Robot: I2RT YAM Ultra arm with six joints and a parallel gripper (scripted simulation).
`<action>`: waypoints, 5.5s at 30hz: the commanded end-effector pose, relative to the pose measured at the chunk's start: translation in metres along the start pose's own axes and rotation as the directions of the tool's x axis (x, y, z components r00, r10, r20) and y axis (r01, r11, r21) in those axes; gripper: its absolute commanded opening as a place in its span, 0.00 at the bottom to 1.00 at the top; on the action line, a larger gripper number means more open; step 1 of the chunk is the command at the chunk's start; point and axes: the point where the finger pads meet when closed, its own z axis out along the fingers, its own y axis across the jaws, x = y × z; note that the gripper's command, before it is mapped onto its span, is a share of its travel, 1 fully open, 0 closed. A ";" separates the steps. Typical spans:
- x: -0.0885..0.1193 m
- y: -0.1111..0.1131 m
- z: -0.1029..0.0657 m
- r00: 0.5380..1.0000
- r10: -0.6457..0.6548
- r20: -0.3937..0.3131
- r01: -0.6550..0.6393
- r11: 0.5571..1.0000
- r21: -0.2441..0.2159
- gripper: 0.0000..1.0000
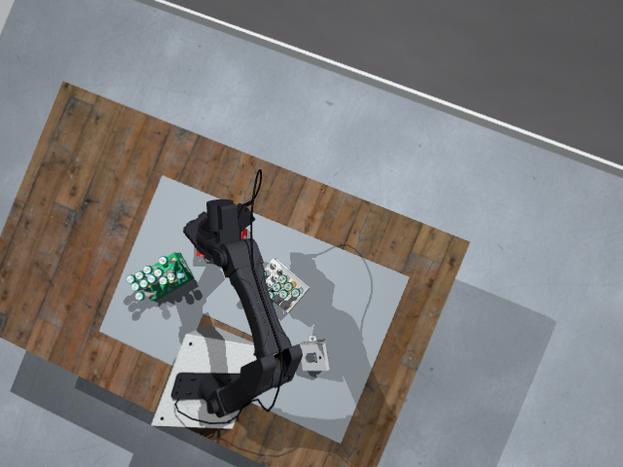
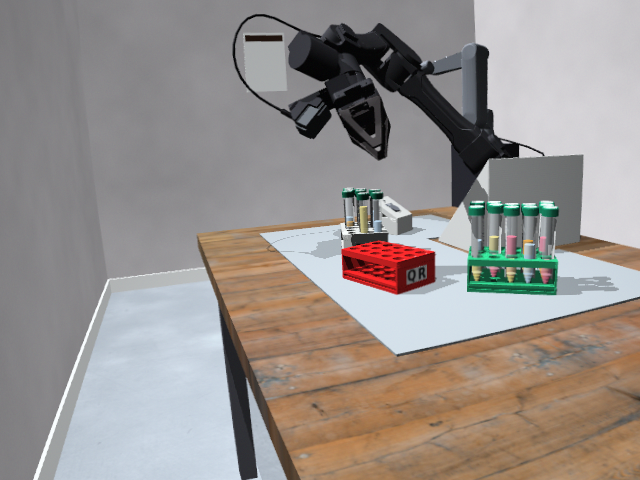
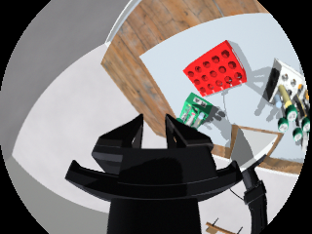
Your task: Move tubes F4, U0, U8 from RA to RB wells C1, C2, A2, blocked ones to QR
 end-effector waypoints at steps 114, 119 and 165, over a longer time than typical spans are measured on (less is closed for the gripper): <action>0.062 -0.090 -0.036 0.586 -0.758 -0.287 0.714 0.315 0.625 0.30; 0.062 -0.090 -0.036 0.586 -0.758 -0.287 0.714 0.315 0.625 0.30; -0.003 -0.157 -0.115 0.593 -0.747 -0.301 0.712 0.311 0.630 0.30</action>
